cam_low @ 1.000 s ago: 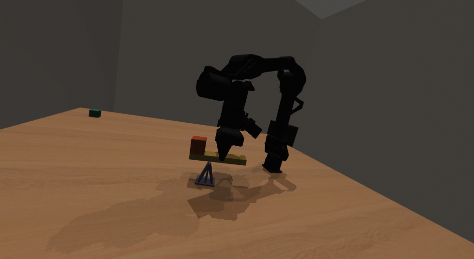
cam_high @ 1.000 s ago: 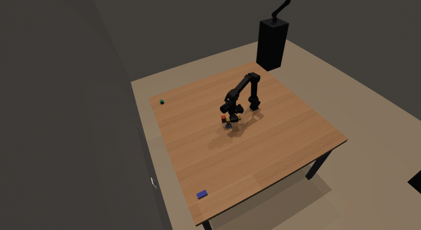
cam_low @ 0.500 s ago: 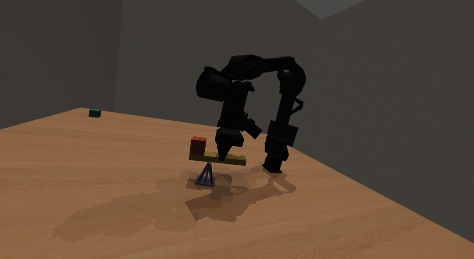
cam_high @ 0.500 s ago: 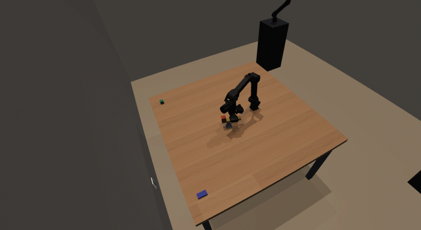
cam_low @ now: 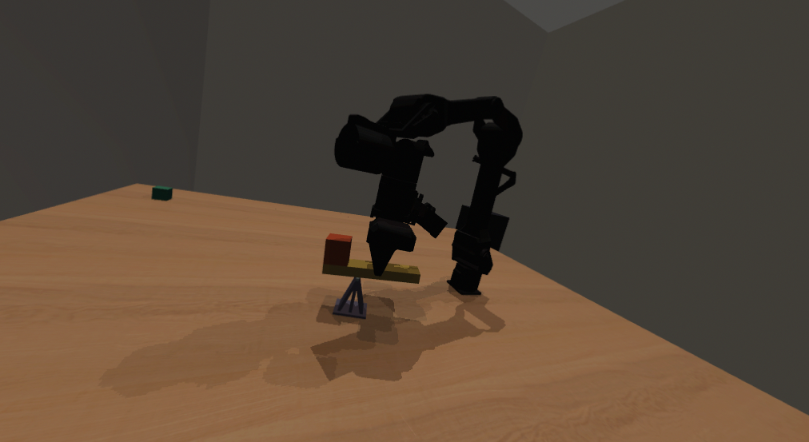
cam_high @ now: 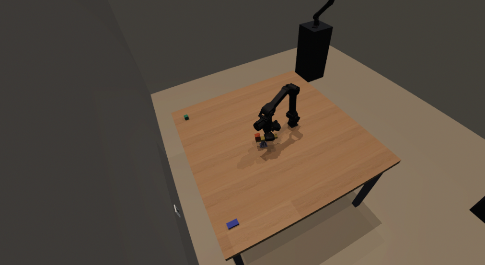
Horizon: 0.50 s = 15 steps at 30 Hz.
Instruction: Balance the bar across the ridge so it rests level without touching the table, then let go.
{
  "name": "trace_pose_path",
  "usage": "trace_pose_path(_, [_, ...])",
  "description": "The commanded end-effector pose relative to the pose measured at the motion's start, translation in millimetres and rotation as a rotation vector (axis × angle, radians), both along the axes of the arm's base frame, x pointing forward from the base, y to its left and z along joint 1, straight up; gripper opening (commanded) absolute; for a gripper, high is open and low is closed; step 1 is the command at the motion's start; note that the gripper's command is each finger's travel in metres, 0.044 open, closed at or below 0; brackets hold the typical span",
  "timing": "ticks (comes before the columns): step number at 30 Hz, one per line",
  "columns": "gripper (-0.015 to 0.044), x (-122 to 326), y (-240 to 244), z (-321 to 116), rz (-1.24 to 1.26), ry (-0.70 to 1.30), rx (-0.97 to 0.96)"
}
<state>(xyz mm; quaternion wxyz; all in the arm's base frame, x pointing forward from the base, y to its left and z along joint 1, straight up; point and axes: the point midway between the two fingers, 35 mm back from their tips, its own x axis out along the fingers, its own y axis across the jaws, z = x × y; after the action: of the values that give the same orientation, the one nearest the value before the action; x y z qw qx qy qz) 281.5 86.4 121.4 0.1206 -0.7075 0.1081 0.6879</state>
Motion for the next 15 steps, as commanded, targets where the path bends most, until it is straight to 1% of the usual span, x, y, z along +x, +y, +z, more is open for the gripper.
trace_pose_path(1, [0.0000,0.1,-0.6,-1.2,0.006,0.000,-0.004])
trace_pose_path(15, [0.0000,0.2,-0.6,-2.3,0.006,0.000,-0.004])
